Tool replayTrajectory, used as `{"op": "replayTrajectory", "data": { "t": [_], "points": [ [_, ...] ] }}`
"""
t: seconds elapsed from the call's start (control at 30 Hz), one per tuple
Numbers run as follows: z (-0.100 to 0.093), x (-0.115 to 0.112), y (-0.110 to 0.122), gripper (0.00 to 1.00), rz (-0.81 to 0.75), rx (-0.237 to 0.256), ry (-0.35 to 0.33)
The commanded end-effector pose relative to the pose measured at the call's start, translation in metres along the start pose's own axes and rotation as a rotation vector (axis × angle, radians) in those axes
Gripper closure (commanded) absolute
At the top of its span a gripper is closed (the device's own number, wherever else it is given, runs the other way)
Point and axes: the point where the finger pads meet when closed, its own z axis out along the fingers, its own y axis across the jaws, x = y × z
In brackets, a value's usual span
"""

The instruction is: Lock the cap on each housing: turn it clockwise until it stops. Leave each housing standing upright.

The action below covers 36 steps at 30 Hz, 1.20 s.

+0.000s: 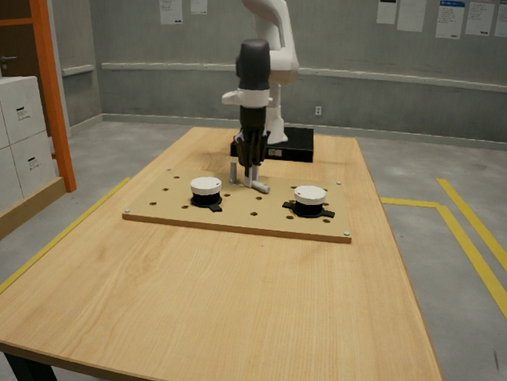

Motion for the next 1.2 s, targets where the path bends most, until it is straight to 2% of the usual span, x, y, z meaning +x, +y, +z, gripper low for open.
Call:
{"op": "replayTrajectory", "data": {
  "t": [0.0, 0.57, 1.17],
  "points": [
    [0.000, -0.001, -0.001, 0.90, 0.002, 0.002, -0.002],
    [-0.003, -0.001, -0.001, 0.90, 0.002, 0.002, -0.002],
    [-0.017, -0.001, -0.001, 0.90, 0.002, 0.002, -0.002]
  ]
}}
